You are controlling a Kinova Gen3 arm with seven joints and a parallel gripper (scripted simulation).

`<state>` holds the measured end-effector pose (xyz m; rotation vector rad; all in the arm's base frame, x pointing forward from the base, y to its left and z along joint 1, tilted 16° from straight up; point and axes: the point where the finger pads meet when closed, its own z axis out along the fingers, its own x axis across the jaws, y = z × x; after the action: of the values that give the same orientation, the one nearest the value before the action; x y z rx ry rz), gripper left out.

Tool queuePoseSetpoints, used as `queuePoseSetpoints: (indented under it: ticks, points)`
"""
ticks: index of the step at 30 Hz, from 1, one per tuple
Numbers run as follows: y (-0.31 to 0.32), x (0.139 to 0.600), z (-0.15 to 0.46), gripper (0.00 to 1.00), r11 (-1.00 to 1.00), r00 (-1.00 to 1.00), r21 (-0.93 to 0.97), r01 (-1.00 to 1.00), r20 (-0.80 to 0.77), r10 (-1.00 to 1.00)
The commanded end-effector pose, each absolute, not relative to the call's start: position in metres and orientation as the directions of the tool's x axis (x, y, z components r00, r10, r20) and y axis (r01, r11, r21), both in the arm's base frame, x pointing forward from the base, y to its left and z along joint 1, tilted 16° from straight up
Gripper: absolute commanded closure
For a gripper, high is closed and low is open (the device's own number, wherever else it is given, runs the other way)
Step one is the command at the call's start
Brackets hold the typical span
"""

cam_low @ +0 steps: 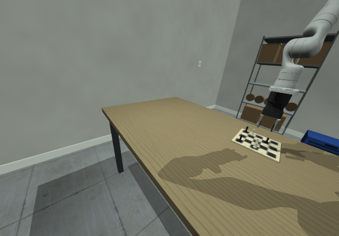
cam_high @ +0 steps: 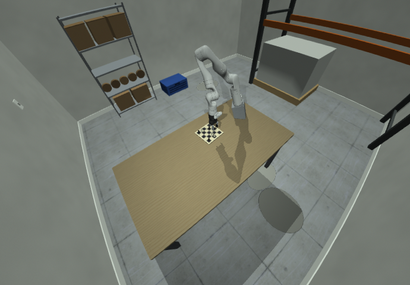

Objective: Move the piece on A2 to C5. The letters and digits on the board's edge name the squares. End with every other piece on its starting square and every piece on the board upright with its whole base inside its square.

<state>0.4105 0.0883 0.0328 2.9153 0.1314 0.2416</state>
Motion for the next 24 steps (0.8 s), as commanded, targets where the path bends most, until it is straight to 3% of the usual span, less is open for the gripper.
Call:
queuePoseSetpoints:
  ticks: [1,24]
  points:
    - [0.09,0.413,0.053,0.0,-0.973,0.98,0.218,0.071,0.165,0.109]
    - [0.098,0.405,0.091,0.0,-0.973,0.981,0.218,0.073,0.163,0.11]
